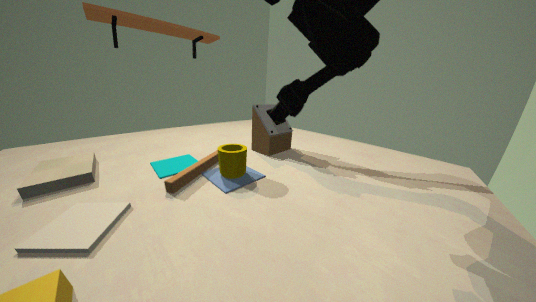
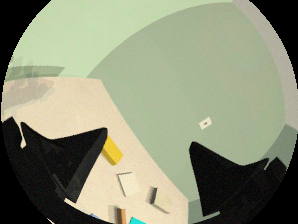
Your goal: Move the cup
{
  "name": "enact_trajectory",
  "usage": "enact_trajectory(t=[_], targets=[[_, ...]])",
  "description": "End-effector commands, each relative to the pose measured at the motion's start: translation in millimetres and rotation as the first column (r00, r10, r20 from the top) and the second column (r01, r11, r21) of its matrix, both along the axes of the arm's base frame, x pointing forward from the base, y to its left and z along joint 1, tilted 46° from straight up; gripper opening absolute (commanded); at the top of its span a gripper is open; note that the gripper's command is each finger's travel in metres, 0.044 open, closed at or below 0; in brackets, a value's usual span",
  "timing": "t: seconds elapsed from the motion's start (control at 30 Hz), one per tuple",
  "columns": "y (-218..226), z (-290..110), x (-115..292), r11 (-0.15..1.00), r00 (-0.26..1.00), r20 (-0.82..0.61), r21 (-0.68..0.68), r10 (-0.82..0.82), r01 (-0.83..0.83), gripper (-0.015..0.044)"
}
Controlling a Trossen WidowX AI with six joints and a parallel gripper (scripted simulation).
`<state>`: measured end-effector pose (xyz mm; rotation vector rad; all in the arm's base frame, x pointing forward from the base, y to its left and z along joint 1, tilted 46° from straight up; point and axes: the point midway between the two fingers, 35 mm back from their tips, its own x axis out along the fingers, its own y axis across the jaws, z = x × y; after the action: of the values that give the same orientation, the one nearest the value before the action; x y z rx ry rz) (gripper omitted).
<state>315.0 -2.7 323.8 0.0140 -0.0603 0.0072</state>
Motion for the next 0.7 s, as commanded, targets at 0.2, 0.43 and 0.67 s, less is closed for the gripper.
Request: enact_trajectory(t=[0.2, 0.43, 0.67], targets=[[-17.8, -124.3, 22.7, 0.968, 0.858, -0.505, 0.247, 0.094, 0.039, 0.0216], [-24.9, -246.3, -27.7, 0.698, 0.402, -0.832, 0.545, 0.382, 0.465, 0.0167], [-6.5, -274.5, -86.9, 0.195, 0.119, -0.666, 0.377, 0.737, 0.905, 0.0167]])
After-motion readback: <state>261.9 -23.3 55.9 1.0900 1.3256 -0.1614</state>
